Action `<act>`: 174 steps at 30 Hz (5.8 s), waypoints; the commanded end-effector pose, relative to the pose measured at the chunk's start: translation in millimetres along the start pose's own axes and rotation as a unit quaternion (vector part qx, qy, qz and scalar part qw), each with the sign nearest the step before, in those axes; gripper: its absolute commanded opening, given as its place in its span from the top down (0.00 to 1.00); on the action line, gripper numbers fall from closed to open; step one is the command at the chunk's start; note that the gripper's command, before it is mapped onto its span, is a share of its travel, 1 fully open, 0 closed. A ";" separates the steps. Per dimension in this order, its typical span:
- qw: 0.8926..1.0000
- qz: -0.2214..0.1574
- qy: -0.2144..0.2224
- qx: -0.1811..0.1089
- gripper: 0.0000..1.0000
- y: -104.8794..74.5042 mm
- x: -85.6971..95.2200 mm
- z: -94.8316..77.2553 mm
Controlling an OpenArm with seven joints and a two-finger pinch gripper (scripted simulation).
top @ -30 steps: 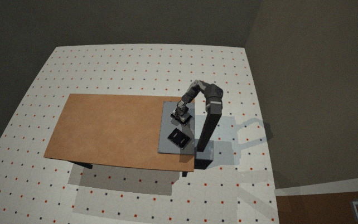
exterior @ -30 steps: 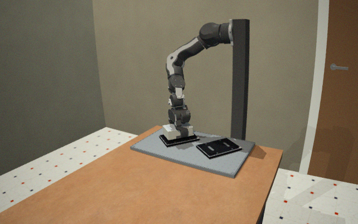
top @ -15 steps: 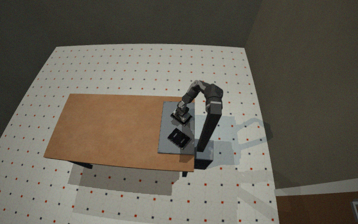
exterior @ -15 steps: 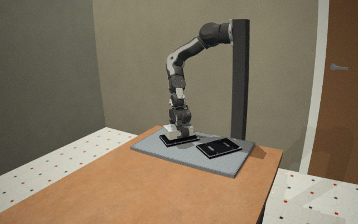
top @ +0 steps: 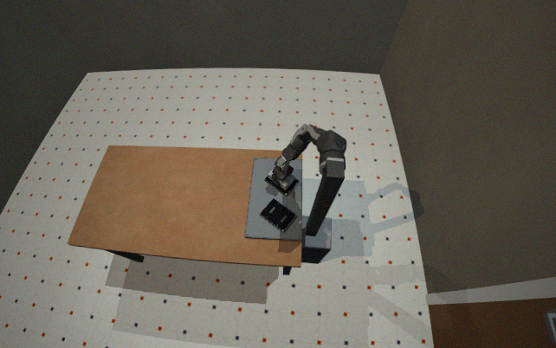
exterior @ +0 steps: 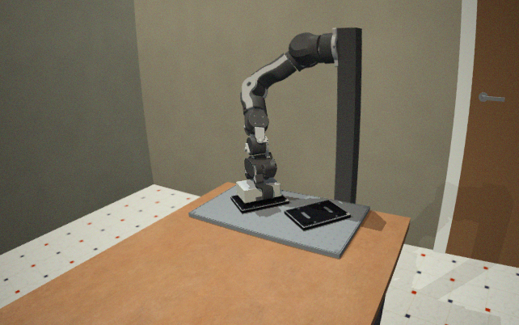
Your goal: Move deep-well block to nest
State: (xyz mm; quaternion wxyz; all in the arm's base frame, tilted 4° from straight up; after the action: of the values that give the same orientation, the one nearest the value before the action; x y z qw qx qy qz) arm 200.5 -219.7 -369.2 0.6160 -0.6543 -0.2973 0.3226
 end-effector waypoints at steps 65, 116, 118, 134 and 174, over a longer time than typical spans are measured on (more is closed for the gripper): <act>1.000 -0.001 0.000 0.000 1.00 1.8 -0.1 1.4; 1.000 -0.003 0.000 0.000 1.00 7.1 1.3 -0.7; 1.000 -0.001 0.001 -0.001 1.00 7.0 0.9 -0.8; 1.000 -0.001 0.001 -0.001 1.00 6.7 0.9 -0.9; 1.000 -0.004 0.000 0.001 1.00 12.6 0.6 1.5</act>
State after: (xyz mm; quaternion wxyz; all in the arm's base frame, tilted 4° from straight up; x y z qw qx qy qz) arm 198.9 -219.8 -382.0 0.6164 -0.6543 -0.2968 0.3222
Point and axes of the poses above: the point where the finger pads meet when closed, its own y axis out along the fingers, its own x axis across the jaws, z = x × y, the point moved 8 cm from there along -y, back along the fingers, and after that the axes turned 4 degrees about y, right-handed, at the moved point
